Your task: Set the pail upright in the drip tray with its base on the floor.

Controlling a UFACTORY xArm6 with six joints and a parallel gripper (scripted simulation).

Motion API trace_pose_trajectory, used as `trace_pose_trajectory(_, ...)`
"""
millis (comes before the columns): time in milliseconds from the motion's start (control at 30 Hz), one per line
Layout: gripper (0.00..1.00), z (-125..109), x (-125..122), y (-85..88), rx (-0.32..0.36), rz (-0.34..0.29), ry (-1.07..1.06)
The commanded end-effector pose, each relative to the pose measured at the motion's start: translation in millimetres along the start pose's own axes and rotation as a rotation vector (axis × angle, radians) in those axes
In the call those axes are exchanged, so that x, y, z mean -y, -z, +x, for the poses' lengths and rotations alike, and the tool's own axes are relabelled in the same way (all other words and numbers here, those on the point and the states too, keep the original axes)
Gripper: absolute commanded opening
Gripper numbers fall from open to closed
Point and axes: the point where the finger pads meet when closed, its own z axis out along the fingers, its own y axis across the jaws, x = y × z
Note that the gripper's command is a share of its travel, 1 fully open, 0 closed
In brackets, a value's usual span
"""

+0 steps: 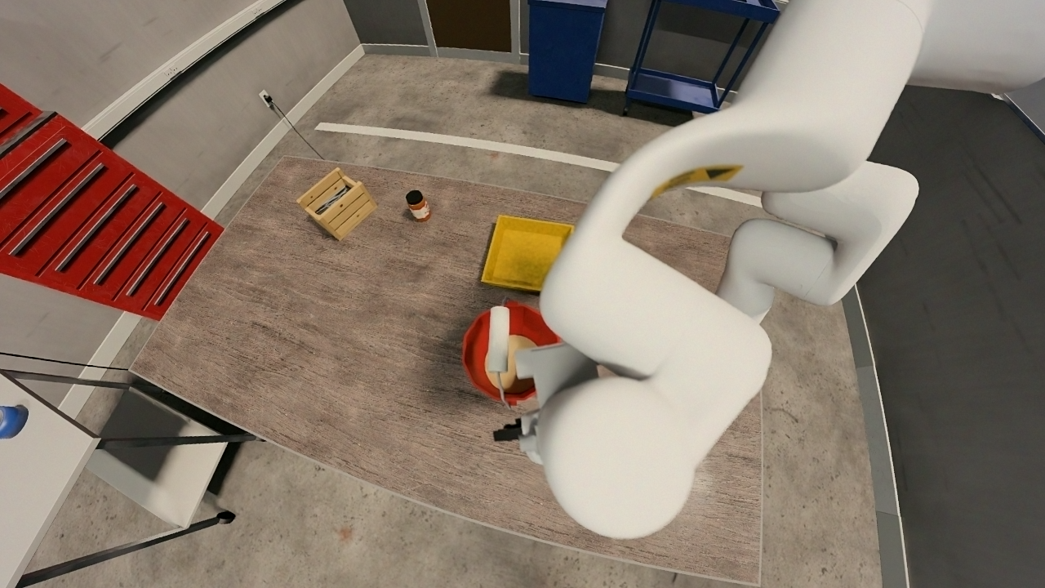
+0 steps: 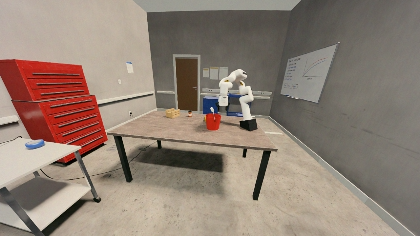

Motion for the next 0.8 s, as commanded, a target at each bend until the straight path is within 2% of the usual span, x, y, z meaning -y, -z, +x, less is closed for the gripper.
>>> trace_pose_trajectory(0,1.0,26,21,11.9,0.015,0.002,-0.037)
trace_pose_trajectory(33,1.0,26,21,11.9,0.015,0.002,-0.037)
trace_pose_trajectory(67,1.0,44,32,18.2,0.021,0.003,-0.061)
trace_pose_trajectory(533,1.0,136,67,46.4,0.041,0.015,-0.171)
trace_pose_trajectory(767,1.0,139,68,47.2,0.041,0.016,-0.174)
